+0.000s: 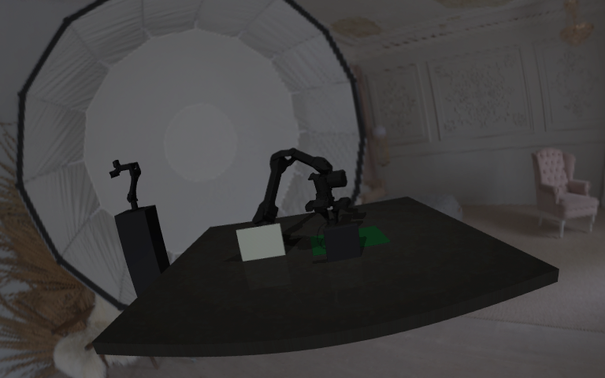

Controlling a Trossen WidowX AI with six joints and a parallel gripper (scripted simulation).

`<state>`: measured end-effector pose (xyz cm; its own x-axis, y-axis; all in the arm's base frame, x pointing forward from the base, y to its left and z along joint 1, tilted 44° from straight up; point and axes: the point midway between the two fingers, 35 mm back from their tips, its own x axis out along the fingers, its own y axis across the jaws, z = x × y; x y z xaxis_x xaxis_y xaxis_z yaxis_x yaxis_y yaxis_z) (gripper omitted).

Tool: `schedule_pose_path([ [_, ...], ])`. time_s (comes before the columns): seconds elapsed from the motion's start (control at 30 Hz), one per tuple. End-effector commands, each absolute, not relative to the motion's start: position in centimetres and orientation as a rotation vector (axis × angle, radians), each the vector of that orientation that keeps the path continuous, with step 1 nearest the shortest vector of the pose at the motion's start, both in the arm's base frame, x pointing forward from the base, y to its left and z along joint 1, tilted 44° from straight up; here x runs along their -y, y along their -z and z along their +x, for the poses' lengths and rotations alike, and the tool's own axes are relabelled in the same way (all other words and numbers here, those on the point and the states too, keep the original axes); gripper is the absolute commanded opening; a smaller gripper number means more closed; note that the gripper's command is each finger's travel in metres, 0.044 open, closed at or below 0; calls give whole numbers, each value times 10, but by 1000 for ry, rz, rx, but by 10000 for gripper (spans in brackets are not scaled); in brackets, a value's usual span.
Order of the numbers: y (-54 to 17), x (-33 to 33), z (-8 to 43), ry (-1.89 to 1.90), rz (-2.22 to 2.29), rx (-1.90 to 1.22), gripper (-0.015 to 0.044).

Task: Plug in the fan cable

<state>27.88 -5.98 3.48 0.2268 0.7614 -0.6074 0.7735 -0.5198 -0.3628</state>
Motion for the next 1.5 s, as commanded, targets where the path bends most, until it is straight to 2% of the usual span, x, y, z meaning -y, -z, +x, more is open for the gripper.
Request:
schedule_pose_path([
  [0.0,-35,61,279,1076,2335,-1558,0],
  [1.17,-32,65,273,127,1313,-1648,0],
  [1.47,-32,65,273,91,1266,-1646,0],
])
